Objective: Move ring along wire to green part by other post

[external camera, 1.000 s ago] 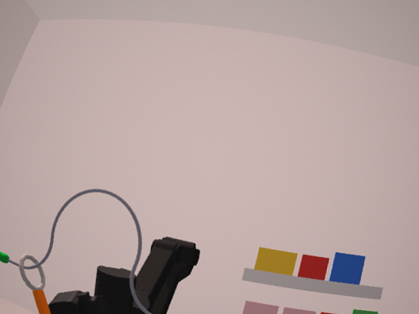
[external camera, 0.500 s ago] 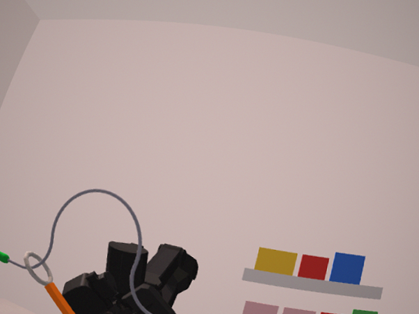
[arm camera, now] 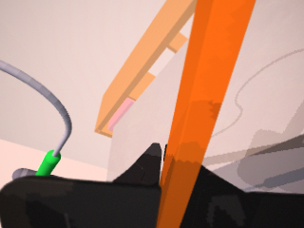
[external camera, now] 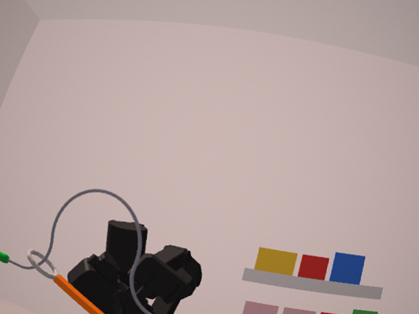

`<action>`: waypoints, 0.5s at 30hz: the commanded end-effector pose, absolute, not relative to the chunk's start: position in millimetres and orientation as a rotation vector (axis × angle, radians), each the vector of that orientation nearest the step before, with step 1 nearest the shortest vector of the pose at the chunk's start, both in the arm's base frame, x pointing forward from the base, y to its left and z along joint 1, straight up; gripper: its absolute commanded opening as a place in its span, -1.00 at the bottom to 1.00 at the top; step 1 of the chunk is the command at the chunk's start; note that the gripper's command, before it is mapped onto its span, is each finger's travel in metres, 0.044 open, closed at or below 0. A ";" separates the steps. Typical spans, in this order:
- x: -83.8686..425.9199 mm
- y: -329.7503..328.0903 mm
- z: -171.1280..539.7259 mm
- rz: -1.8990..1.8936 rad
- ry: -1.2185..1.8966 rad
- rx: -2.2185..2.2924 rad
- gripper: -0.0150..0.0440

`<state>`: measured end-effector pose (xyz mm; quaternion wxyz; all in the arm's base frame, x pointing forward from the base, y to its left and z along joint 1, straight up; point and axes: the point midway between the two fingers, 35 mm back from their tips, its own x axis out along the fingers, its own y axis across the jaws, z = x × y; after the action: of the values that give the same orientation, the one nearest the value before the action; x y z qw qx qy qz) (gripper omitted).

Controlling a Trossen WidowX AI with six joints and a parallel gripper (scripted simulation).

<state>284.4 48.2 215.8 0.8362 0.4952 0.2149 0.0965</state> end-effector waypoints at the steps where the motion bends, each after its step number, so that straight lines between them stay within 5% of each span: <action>1: 281.7 50.3 226.9 0.235 0.456 1.075 -1.00; 15: 271.5 54.8 245.9 0.322 0.520 1.182 -1.00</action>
<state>273.3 53.9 237.4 0.7918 0.5430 0.2424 0.1390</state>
